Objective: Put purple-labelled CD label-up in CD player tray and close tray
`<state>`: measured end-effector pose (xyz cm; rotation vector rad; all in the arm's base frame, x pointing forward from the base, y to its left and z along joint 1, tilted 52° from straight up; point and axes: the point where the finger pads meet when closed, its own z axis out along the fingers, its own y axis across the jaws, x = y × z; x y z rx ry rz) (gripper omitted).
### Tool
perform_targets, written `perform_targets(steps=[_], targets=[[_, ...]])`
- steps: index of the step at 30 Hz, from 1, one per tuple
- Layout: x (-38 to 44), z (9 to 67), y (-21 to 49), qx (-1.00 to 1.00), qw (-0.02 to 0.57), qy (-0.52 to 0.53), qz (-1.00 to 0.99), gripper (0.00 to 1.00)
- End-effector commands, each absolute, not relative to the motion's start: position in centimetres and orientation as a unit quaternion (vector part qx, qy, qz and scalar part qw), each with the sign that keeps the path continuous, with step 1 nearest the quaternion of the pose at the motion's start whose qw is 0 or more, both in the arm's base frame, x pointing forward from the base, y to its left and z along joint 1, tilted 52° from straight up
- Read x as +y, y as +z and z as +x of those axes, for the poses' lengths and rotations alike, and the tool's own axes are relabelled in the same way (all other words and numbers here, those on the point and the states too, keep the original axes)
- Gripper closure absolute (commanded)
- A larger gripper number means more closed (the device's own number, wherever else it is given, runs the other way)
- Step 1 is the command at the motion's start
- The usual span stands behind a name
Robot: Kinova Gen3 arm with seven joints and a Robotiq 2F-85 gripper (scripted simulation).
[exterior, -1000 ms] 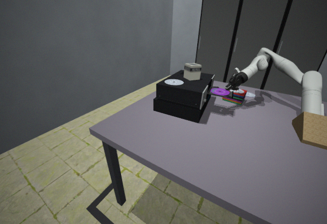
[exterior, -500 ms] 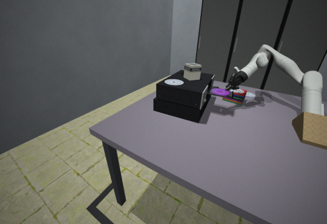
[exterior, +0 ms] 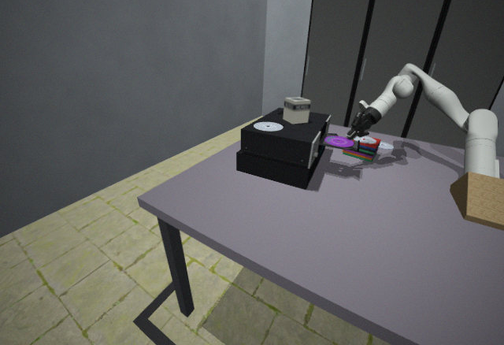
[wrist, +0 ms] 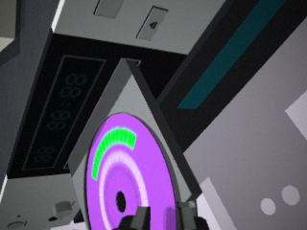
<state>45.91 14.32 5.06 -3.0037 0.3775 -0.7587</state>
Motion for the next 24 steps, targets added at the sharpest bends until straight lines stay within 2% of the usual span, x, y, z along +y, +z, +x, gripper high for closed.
perform_targets(steps=[1, 24], targets=[[14.65, 46.13, 5.26, 0.115, -0.002, -0.245, -0.963, 0.76], [15.06, 46.29, 5.12, 0.14, -0.1, -0.231, -0.958, 0.76]])
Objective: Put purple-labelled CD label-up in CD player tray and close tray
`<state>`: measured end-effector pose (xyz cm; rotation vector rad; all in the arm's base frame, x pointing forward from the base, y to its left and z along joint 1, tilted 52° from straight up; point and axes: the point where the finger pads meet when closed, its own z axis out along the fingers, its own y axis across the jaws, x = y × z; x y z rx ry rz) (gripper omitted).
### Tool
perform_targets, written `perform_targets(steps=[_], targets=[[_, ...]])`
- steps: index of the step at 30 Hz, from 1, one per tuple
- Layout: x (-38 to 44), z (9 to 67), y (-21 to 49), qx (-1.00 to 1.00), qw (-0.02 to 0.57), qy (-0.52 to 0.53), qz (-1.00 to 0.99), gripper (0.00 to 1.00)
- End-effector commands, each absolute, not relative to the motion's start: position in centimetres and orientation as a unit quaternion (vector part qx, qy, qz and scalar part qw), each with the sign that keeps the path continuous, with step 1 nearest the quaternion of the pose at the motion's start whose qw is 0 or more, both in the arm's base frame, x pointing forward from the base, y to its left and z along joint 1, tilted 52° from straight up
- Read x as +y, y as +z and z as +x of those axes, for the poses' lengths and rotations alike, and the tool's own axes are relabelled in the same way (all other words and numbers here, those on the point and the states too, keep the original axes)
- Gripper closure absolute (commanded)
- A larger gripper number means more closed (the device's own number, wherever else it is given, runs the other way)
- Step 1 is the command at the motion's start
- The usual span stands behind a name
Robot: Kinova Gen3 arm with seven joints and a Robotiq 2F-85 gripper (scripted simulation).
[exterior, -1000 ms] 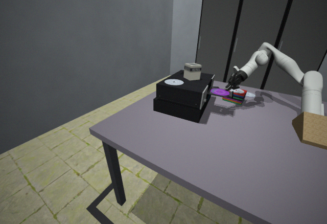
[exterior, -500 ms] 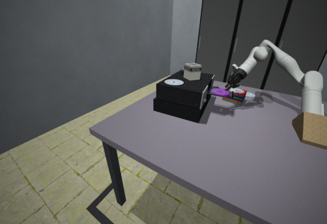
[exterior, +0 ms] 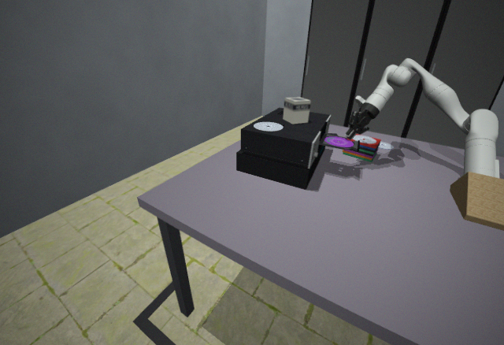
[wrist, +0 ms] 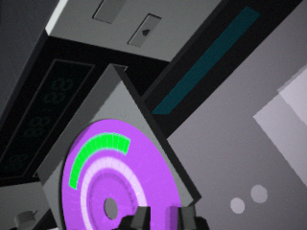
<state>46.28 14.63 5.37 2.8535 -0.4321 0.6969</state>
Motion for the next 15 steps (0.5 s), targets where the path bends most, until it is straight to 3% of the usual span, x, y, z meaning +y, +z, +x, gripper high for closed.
perform_targets(steps=[1, 15], targets=[[15.08, 46.31, 5.11, -0.141, 0.105, 0.23, 0.957, 0.76], [15.23, 46.37, 5.02, -0.152, 0.147, 0.223, 0.952, 0.76]])
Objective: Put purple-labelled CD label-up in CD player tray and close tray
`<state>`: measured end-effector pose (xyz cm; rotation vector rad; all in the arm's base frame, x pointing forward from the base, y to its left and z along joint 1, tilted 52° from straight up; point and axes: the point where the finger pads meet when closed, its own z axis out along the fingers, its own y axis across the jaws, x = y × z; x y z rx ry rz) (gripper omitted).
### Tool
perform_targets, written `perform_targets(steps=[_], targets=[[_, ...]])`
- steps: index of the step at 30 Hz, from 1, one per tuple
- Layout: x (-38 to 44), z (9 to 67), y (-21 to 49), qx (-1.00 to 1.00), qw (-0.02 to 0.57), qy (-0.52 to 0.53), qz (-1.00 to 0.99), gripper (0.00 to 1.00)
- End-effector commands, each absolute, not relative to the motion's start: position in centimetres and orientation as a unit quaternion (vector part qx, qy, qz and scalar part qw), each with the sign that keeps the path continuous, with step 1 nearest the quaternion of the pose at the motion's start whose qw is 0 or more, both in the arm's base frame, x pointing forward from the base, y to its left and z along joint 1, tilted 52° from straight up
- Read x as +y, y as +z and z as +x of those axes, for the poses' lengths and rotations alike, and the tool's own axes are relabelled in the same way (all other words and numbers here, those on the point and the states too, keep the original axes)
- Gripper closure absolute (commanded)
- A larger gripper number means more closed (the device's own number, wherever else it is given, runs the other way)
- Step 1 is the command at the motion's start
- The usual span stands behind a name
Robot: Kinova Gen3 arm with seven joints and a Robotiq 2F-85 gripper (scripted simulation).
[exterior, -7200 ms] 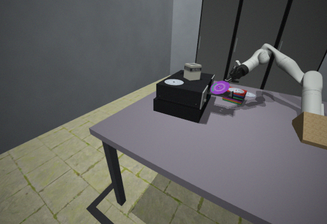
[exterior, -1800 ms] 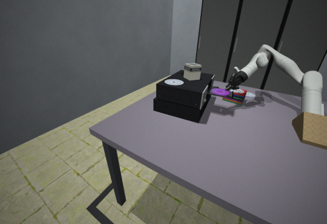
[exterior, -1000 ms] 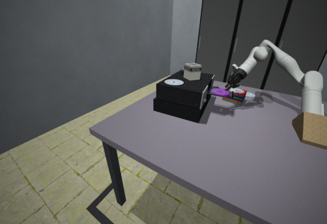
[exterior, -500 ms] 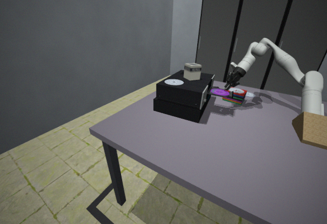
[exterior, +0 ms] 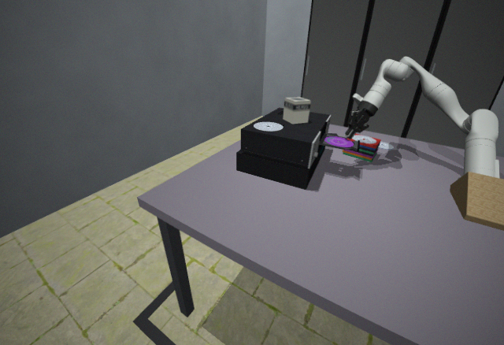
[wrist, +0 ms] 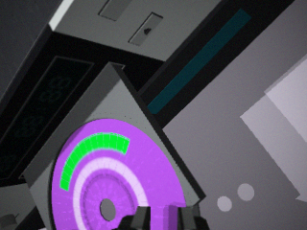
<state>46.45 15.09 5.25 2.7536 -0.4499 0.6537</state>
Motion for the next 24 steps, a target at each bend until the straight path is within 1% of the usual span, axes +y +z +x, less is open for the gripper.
perform_targets(steps=[1, 12, 24], targets=[[15.23, 46.38, 5.02, -0.152, 0.149, 0.222, 0.951, 0.76], [15.15, 46.23, 4.92, -0.153, 0.162, 0.219, 0.95, 0.76], [15.17, 46.24, 4.92, -0.154, 0.164, 0.219, 0.95, 0.76]])
